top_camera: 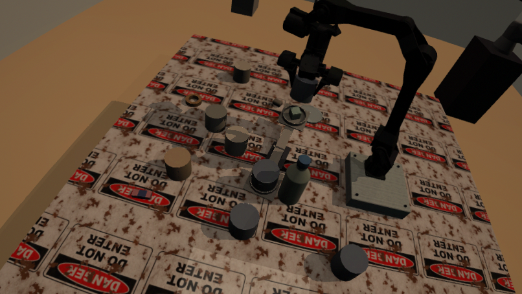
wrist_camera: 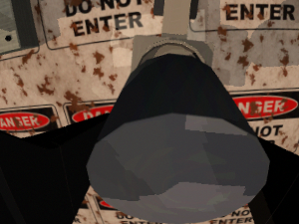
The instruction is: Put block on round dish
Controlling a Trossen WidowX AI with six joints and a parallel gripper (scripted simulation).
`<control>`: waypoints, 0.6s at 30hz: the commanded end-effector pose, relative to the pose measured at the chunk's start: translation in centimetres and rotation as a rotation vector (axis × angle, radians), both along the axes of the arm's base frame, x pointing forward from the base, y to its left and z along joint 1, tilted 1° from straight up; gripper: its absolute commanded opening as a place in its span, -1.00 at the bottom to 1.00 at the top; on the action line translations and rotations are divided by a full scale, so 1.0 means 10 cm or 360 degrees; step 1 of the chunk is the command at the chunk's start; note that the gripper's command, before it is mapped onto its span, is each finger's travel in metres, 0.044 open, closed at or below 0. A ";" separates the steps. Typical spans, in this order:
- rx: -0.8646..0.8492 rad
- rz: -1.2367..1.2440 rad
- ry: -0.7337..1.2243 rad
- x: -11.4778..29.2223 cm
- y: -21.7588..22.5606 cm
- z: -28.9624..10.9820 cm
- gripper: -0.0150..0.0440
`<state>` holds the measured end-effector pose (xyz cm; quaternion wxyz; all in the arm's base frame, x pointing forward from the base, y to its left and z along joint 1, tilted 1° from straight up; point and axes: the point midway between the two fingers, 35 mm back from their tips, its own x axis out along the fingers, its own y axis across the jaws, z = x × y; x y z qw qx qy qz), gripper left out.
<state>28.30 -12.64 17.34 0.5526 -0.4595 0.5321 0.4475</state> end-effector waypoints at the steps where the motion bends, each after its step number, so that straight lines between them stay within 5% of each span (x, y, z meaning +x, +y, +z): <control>1: 0.0000 0.0000 0.0000 0.00 0.00 0.00 -0.49; 18: -0.0012 -0.0014 0.0005 -0.20 -0.43 -0.20 -0.49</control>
